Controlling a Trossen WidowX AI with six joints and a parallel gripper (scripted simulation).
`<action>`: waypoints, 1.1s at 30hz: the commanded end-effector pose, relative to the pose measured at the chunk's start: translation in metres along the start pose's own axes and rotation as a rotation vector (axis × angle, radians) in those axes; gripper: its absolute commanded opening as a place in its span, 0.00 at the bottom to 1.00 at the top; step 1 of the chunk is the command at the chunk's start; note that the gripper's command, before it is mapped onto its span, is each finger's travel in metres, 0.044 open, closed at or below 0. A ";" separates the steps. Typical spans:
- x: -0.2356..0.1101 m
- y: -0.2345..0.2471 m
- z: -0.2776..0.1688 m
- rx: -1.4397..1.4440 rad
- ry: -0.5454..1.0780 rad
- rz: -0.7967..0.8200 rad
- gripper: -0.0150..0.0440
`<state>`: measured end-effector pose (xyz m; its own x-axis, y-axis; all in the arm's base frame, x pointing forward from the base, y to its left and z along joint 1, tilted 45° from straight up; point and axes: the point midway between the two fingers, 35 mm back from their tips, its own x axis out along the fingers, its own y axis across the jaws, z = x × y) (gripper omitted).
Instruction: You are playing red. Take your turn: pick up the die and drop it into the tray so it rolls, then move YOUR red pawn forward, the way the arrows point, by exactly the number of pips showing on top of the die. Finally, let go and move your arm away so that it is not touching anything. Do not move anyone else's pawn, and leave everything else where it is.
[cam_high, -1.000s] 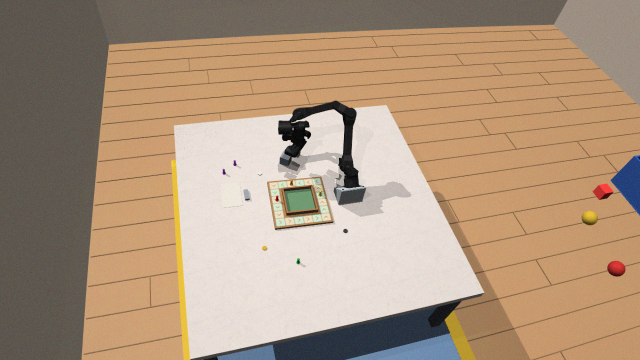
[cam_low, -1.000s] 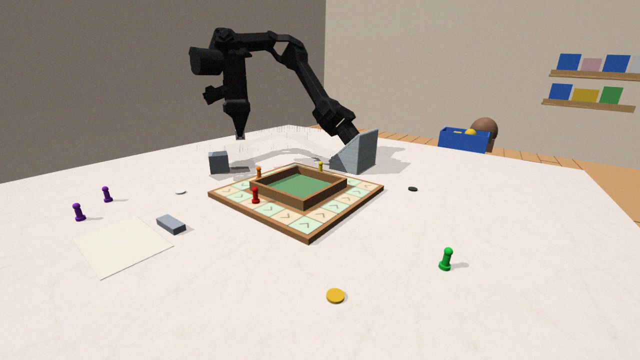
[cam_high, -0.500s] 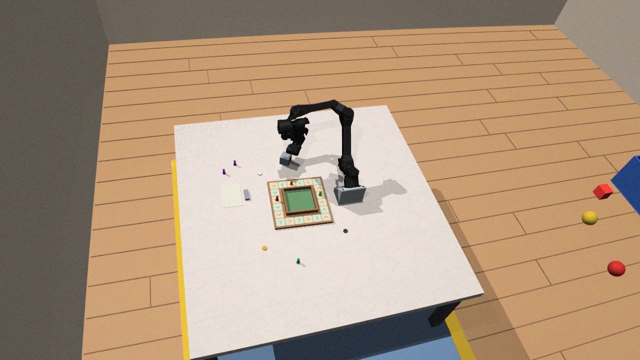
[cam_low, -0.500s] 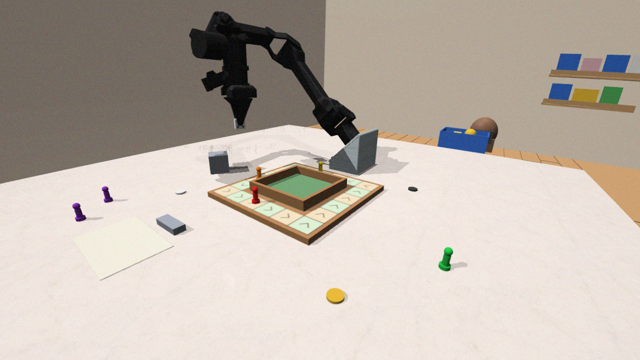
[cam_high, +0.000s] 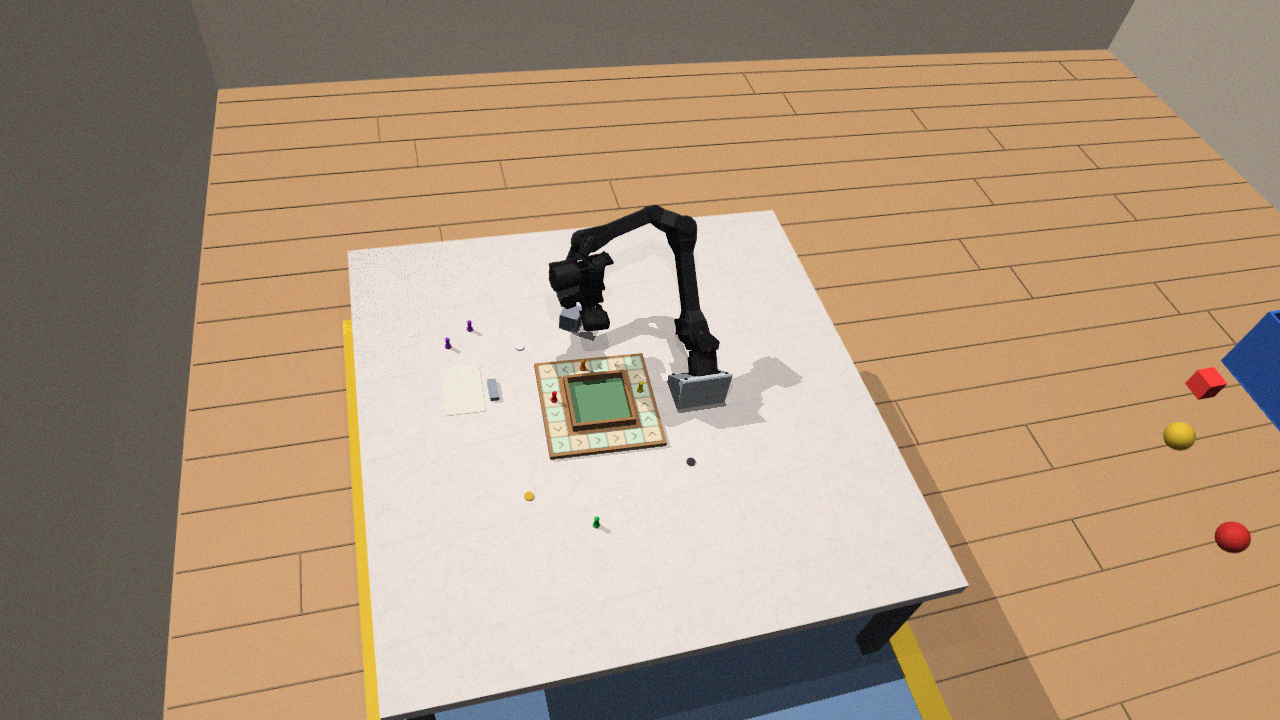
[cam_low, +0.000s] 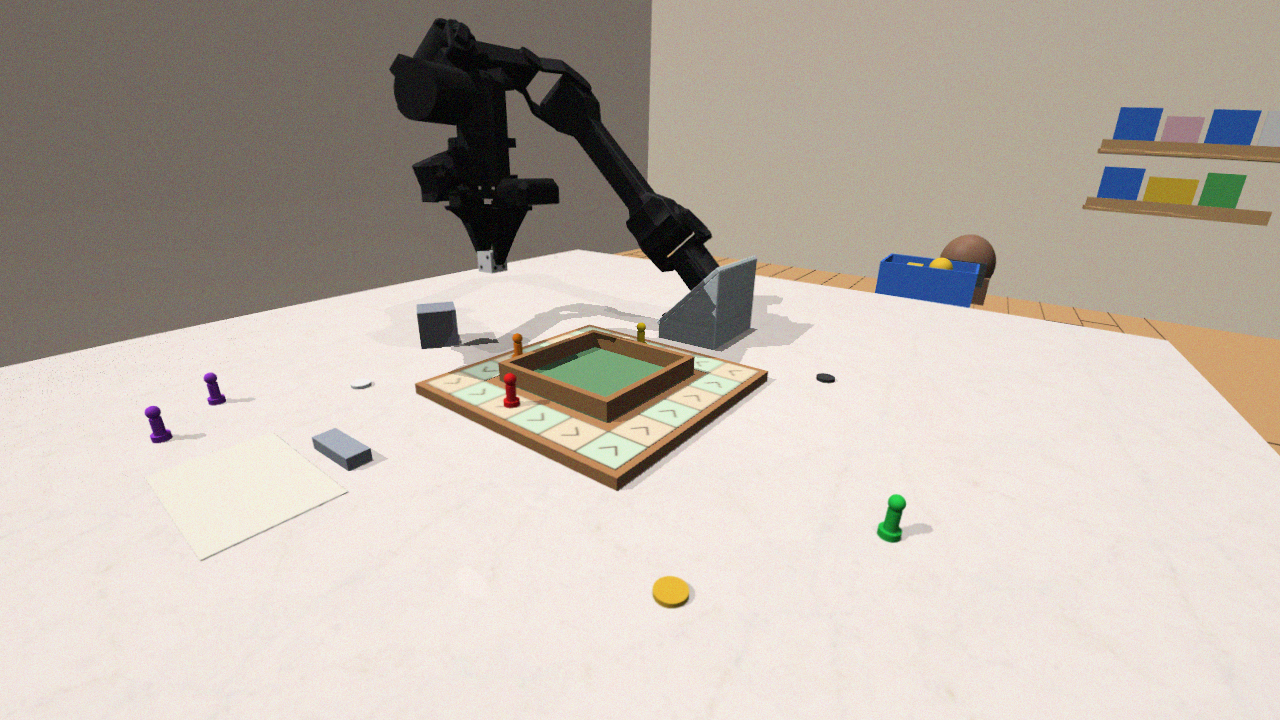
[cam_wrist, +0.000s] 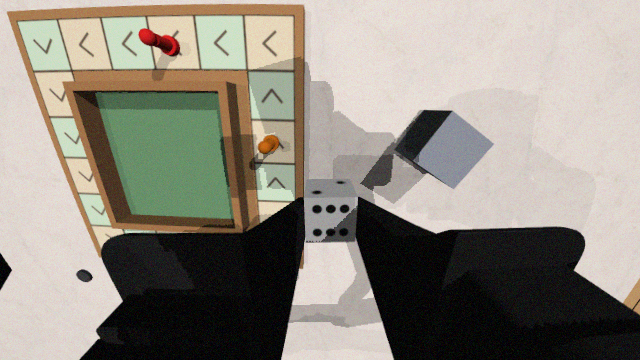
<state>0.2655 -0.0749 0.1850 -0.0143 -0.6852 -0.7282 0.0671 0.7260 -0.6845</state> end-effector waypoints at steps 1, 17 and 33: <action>0.004 0.015 0.003 -0.118 0.009 0.004 0.25; 0.015 0.075 0.012 -0.671 0.010 0.009 0.25; 0.027 0.133 0.008 -1.221 0.016 0.004 0.25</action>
<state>0.2844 -0.0014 0.0843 -0.0194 -0.6864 -0.7269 -0.8778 0.3598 -0.3163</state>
